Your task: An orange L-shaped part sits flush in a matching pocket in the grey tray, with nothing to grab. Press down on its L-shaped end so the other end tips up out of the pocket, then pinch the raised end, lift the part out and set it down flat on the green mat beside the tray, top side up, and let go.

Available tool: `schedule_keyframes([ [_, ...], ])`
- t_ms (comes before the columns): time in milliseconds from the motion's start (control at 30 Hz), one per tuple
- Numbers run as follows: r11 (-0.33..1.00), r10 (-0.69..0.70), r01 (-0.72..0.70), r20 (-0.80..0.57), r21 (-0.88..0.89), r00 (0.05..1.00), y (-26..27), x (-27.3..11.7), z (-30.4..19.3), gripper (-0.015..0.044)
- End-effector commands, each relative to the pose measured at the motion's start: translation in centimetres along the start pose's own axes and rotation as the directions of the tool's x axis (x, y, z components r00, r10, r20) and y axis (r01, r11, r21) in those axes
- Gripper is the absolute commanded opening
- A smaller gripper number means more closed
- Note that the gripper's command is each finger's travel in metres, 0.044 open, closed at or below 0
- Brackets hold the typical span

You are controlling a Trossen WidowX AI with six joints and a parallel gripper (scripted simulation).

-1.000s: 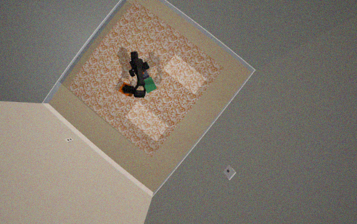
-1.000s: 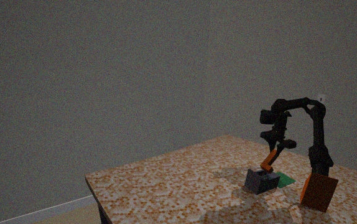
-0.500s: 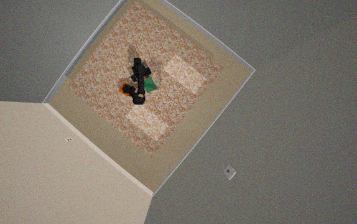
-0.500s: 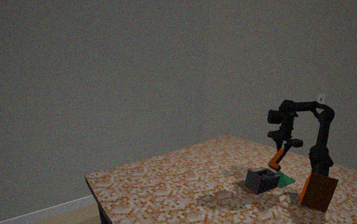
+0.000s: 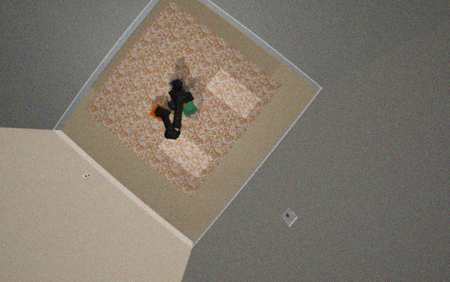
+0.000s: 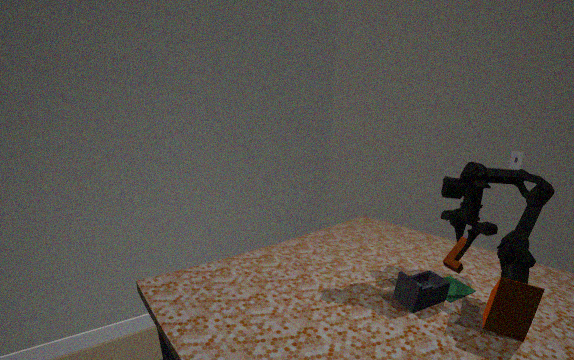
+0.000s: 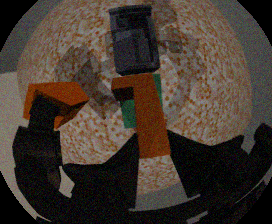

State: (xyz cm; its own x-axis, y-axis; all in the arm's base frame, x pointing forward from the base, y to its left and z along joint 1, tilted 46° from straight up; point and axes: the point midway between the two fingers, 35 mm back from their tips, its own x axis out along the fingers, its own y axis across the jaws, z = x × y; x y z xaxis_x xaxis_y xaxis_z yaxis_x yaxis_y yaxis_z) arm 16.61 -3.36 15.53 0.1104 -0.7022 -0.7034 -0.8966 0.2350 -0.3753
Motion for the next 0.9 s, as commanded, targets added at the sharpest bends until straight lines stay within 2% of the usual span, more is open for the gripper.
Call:
schedule_keyframes([
  [0, 1.0, -0.003, 0.003, -0.005, -0.006, 1.0, 0.2, 0.0, -1.3, 0.0],
  [867, 1.0, -0.004, 0.004, -0.003, -0.005, 1.0, 0.2, 3.3, -1.3, 0.0],
])
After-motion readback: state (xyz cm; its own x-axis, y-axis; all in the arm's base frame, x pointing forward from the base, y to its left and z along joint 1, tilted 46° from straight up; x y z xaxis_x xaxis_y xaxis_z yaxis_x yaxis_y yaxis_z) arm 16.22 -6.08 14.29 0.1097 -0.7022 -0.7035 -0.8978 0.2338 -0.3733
